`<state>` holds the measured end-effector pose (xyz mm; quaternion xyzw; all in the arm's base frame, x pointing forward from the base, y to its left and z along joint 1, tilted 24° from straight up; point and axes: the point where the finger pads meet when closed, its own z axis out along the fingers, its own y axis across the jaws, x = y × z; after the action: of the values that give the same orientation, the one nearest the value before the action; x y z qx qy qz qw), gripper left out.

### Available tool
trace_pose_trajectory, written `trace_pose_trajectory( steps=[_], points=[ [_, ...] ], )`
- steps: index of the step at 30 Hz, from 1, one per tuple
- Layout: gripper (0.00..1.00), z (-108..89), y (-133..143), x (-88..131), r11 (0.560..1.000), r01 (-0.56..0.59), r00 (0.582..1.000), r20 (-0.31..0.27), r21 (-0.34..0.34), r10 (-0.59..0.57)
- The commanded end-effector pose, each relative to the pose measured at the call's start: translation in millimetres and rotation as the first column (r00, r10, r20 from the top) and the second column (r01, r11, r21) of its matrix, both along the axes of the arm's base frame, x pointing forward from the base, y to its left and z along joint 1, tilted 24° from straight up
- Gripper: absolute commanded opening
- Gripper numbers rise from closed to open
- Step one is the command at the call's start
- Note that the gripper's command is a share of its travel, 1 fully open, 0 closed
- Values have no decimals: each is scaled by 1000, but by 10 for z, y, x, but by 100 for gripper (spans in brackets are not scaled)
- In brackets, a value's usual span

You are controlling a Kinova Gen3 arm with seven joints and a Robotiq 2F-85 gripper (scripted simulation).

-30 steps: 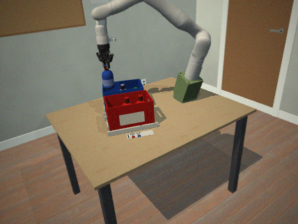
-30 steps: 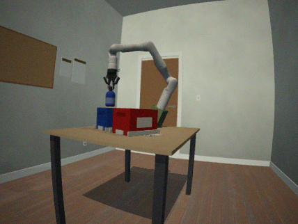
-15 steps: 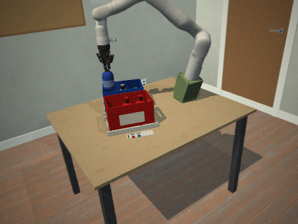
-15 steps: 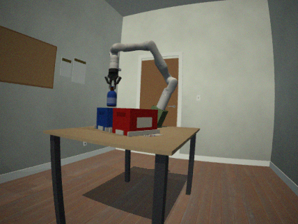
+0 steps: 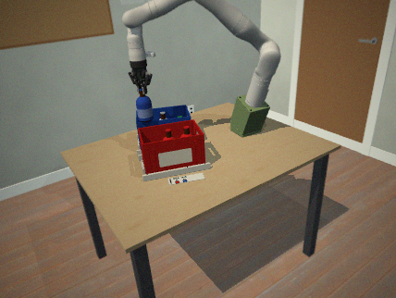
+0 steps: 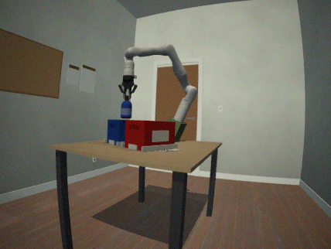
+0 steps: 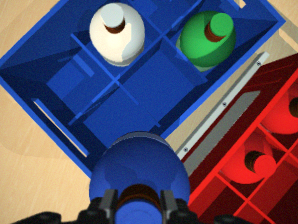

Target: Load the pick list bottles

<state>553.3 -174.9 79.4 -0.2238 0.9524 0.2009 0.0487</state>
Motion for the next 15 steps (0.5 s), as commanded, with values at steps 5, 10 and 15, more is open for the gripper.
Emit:
trace_pose_trajectory(
  steps=[5, 10, 15],
  points=[
    [10, 61, 99, 34, 1000, 1, 1000, 2, -1, -1],
    [10, 100, 188, 59, 1000, 1, 1000, 2, -1, -1],
    [10, 131, 259, 78, 1000, 1, 1000, 2, -1, -1]
  ],
)
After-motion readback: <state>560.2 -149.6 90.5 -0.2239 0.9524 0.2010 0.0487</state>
